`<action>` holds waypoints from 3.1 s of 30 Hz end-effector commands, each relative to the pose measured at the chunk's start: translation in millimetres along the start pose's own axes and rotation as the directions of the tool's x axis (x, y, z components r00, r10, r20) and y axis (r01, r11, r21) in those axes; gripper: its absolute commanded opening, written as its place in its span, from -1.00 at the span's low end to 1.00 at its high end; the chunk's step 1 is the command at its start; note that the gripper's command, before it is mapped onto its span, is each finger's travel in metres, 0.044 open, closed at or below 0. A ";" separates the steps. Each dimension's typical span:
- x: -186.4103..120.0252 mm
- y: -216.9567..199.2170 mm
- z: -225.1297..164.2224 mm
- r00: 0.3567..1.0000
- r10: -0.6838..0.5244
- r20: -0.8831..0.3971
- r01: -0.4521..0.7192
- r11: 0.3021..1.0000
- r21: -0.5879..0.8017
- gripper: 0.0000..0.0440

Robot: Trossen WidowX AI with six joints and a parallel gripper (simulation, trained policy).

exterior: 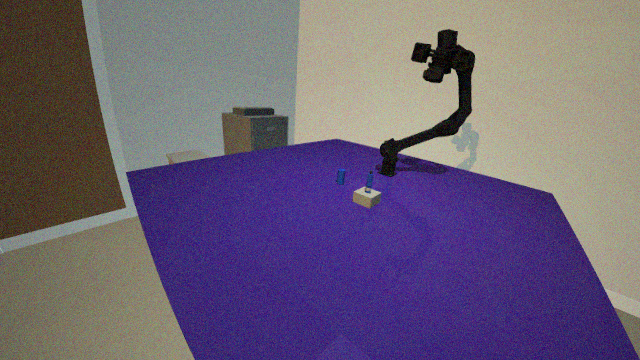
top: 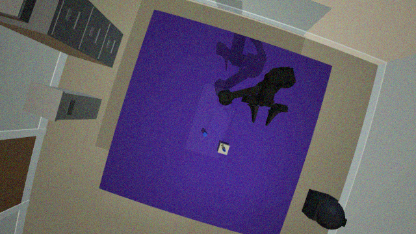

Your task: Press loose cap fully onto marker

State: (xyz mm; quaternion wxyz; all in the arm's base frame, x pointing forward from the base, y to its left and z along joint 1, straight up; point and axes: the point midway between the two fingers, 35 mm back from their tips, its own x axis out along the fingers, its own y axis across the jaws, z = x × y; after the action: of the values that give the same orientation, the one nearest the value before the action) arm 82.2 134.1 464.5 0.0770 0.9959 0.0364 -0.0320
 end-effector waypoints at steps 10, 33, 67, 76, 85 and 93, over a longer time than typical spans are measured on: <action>13.0 28.5 1.7 0.997 -0.066 0.052 0.064 0.997 0.037 0.40; 39.9 82.1 7.6 0.979 -0.160 0.125 0.154 0.987 0.054 0.52; 92.7 152.3 40.3 0.924 -0.287 0.253 0.283 0.958 0.056 0.51; 108.4 166.7 54.2 0.900 -0.320 0.297 0.317 0.947 0.059 0.51; 124.2 179.0 70.1 0.871 -0.351 0.344 0.352 0.934 0.064 0.50; 138.1 188.3 85.7 0.840 -0.378 0.389 0.382 0.921 0.069 0.50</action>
State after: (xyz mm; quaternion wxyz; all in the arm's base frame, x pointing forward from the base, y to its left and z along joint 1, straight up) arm 224.0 -50.6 406.0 0.0803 0.9453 0.2120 -0.2345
